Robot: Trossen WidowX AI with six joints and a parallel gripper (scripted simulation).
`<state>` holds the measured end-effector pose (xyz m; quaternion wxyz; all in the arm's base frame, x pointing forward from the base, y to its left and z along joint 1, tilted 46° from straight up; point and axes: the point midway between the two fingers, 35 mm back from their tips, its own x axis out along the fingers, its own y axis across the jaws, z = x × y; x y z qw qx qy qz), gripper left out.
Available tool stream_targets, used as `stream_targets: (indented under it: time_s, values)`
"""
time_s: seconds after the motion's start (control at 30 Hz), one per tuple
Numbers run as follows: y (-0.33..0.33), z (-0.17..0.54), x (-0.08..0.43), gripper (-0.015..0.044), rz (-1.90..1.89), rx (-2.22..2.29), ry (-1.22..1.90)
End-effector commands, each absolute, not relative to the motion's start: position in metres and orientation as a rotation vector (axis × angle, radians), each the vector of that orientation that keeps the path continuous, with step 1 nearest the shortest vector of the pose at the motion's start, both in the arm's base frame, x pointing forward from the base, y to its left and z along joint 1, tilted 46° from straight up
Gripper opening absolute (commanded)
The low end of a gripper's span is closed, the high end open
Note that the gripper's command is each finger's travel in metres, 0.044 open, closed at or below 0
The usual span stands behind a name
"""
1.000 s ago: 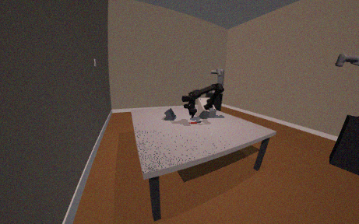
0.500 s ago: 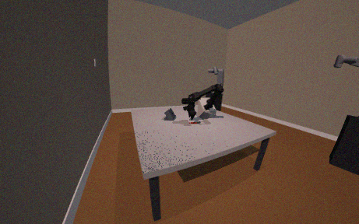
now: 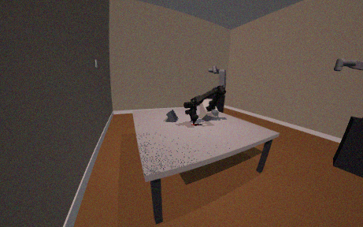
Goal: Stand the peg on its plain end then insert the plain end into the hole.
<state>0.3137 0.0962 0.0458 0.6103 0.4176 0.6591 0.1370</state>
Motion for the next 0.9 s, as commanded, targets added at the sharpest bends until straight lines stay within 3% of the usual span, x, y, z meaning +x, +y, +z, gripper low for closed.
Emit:
stream_targets:
  time_s: [0.0,0.4,0.8,0.87]
  values:
    - [0.102,0.037,0.313,0.0440,0.305,0.968,1.531]
    - [0.114,0.027,0.312,0.0440,0.308,0.971,1.531]
    - [0.114,0.027,0.312,0.0125,0.308,0.971,1.531]
    - [0.114,0.027,0.312,0.0110,0.308,0.971,1.531]
